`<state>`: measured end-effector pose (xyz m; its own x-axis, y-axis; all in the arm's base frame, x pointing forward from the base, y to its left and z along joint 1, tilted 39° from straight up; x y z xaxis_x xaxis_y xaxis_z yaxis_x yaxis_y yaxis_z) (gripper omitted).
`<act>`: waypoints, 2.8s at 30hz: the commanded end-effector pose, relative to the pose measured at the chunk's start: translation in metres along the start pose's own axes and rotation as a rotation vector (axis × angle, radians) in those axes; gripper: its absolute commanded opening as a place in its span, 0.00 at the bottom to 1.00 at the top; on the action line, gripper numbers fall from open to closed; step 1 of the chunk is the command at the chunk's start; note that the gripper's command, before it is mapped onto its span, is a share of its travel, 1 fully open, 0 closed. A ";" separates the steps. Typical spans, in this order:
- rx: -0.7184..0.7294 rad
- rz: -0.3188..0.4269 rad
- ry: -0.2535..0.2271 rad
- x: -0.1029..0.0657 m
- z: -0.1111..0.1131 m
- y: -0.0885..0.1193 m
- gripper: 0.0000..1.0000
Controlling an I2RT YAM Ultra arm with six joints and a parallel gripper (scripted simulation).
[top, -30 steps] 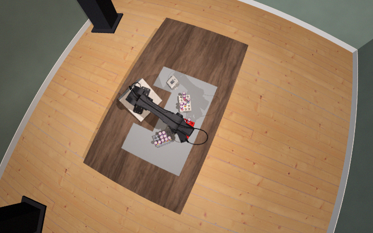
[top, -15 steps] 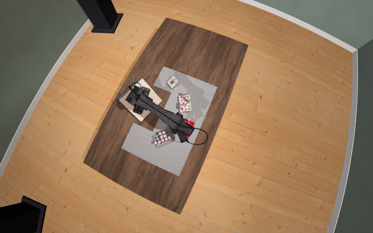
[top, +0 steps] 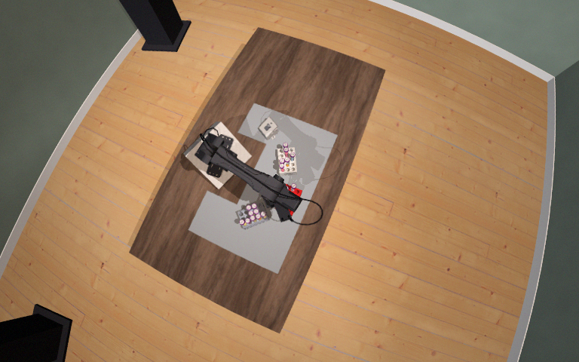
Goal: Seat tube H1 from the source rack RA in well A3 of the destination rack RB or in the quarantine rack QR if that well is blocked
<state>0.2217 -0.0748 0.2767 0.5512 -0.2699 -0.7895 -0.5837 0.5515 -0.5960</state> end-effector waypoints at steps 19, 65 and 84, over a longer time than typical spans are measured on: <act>0.019 -0.062 -0.009 -0.016 -0.002 -0.010 0.30; 0.002 -0.019 -0.002 -0.004 0.075 0.029 0.30; 0.011 -0.035 -0.021 -0.004 0.067 0.035 0.30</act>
<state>0.2406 -0.0016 0.2594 0.5386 -0.2778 -0.7955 -0.5913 0.5480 -0.5917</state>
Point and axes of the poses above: the point where the finger pads meet when closed, its own x axis out along the fingers, its own z axis across the jaws, y = z × x, the point moved 1 cm from there along -x, back along the fingers, and after that the axes turned 11 degrees about -x, right-handed, at the moved point
